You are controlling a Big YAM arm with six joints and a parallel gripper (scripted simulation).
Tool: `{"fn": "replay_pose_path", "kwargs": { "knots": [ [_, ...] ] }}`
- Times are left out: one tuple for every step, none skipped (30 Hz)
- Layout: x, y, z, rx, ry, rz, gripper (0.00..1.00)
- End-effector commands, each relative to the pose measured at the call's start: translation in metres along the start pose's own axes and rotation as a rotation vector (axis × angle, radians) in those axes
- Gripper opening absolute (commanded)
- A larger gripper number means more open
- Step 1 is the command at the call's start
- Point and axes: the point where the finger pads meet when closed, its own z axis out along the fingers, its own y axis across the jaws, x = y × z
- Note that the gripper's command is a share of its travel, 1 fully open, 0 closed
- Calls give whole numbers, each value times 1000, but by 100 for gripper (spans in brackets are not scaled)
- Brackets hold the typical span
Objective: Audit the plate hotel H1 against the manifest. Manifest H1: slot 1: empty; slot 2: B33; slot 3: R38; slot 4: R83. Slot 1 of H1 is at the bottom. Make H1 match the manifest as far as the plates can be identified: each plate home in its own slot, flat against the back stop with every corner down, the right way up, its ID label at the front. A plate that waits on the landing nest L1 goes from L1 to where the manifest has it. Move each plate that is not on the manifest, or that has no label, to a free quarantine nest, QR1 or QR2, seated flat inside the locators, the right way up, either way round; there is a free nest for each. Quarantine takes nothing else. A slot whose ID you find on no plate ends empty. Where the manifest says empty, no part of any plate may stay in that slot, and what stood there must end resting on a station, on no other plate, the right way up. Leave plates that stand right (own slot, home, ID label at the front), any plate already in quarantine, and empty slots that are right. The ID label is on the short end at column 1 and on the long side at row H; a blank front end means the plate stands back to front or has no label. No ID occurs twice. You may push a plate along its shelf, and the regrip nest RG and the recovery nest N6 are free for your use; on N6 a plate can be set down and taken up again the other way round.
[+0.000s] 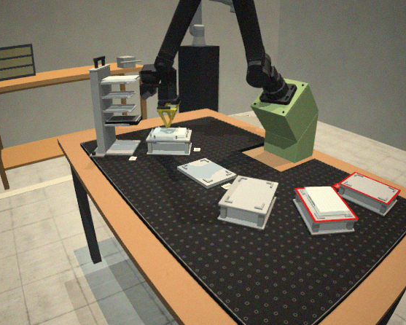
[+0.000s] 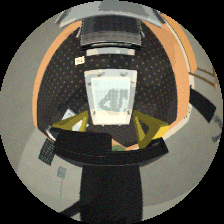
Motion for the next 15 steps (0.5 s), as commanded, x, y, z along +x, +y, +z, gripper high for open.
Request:
{"fn": "replay_pose_path", "kwargs": {
  "knots": [
    [-23,-4,-19,14,-46,-34,100],
    [-23,-4,-23,15,-47,-34,100],
    [-24,-4,-26,15,-47,-35,100],
    [-24,-4,-30,15,-47,-35,100],
    [-24,-4,-33,16,-47,-35,100],
    [-24,-4,-37,16,-48,-36,100],
    [-24,-4,-40,16,-48,-36,100],
    [-24,-4,-43,16,-48,-36,100],
    [-24,-4,-43,18,-48,-36,100],
    [-24,-4,-43,18,-47,-36,100],
    [-14,-2,-32,7,-24,-24,100],
    [-25,-4,-46,17,-48,-37,100],
    [-25,-4,-48,17,-48,-37,100],
    [-25,-4,-51,17,-48,-37,100],
    [-25,-4,-54,17,-49,-37,100]
  ]
}}
